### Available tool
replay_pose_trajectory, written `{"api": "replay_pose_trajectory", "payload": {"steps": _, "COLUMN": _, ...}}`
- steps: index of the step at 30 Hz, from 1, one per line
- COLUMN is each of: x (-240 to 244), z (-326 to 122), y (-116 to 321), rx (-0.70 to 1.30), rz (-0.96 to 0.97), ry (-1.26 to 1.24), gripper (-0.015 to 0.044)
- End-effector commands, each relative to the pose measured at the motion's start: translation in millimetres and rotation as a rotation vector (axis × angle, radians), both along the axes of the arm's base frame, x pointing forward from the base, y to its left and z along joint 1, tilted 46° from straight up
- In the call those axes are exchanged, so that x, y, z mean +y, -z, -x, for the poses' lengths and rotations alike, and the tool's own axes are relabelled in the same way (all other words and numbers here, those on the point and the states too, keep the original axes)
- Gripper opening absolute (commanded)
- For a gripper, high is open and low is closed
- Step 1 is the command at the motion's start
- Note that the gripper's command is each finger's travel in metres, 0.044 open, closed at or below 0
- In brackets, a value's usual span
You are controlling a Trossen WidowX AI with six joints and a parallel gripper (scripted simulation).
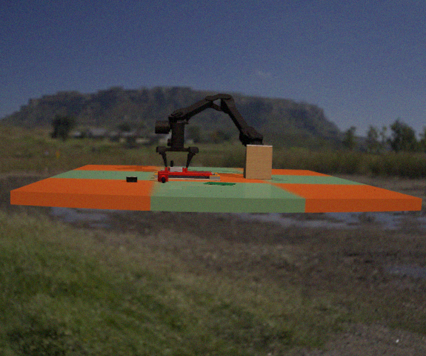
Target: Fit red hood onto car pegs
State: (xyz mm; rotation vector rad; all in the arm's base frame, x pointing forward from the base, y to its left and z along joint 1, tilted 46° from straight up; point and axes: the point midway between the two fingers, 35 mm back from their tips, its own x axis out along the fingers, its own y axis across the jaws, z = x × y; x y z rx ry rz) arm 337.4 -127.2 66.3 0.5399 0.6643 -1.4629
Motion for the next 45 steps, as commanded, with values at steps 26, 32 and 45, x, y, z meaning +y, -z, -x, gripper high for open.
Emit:
{"api": "replay_pose_trajectory", "payload": {"steps": 26, "x": -7, "z": 0, "y": 6, "rx": 0.0, "rz": 0.001, "ry": 0.0, "gripper": 0.0328}}
{"api": "replay_pose_trajectory", "payload": {"steps": 32, "x": -7, "z": 0, "y": 6, "rx": 0.001, "rz": 0.001, "ry": -0.001, "gripper": 0.0268}}
{"api": "replay_pose_trajectory", "payload": {"steps": 45, "x": 4, "z": 0, "y": -4, "rx": 0.001, "rz": 0.0, "ry": -0.001, "gripper": 0.0}}
